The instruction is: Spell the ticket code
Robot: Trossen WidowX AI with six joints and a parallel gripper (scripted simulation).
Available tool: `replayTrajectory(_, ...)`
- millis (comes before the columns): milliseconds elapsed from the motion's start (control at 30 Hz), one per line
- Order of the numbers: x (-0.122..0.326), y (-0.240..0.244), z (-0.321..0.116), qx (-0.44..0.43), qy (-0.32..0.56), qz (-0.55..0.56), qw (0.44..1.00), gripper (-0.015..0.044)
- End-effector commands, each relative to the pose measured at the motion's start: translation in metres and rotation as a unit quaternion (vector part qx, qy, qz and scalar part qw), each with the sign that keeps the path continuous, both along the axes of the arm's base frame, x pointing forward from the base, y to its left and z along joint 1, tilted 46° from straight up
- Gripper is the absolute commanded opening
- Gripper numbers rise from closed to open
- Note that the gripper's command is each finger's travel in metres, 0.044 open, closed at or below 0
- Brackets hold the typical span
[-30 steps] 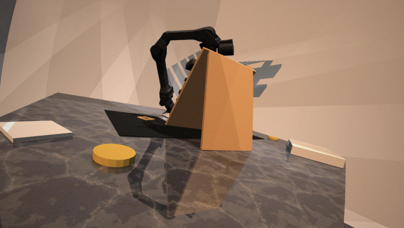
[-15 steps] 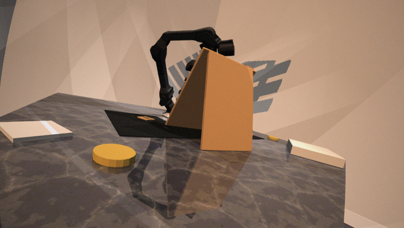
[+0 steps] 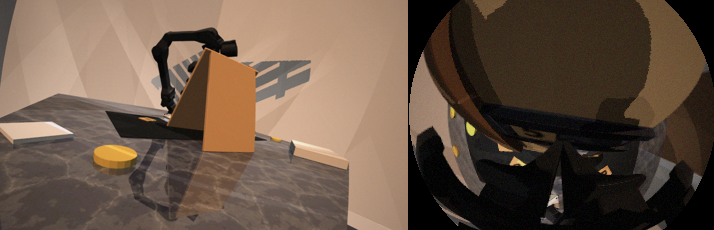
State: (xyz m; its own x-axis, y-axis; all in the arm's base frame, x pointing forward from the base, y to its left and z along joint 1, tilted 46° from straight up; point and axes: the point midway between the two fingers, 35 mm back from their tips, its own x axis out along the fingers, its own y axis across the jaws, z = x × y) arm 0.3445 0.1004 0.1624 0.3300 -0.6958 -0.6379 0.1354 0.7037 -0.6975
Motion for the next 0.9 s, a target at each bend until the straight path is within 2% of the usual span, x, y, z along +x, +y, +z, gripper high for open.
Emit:
replayTrajectory(0,0.0032,-0.0025,0.0,-0.003,-0.001,0.0,1.0,0.0)
replayTrajectory(867,0.0047,0.0011,-0.0044,-0.002,-0.001,0.0,1.0,0.0)
